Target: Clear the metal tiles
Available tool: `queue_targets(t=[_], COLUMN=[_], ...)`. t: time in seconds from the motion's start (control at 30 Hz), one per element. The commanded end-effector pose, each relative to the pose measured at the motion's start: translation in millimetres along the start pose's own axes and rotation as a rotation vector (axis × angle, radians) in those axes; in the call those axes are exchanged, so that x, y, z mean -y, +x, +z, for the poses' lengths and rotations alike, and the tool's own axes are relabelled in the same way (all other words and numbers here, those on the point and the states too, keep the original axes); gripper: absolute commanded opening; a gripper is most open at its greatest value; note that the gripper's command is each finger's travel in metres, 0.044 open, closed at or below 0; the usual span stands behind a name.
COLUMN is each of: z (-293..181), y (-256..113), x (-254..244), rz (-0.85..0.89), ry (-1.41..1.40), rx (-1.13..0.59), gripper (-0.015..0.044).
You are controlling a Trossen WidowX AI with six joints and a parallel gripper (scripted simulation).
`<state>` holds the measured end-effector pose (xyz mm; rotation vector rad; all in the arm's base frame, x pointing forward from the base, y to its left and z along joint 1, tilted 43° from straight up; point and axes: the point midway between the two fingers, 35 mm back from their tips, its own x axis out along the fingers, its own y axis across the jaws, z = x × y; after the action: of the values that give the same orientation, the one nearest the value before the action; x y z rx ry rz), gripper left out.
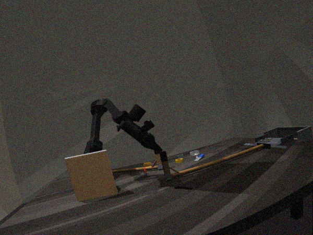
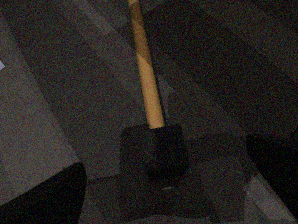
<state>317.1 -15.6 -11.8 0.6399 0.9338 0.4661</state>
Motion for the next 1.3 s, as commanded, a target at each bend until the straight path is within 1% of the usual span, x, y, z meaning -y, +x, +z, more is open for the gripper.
queue_targets(t=[0.0,0.17,0.6,0.7,1.1,1.27], z=[-15,-17,6,8,-15,-18], y=[11,11,-32,-37,-10,-6], x=[0,0,0,-1,0,0], rz=[-0.011,-0.012,-0.011,-0.010,-0.010,-0.009], ry=[-0.009,-0.012,-0.016,-0.016,-0.016,-0.016], rx=[-0.061,-0.073,-0.051,-0.048,-0.048,-0.048], gripper=[0.0440,0.0440,0.0440,0.0440,0.0440,0.0440])
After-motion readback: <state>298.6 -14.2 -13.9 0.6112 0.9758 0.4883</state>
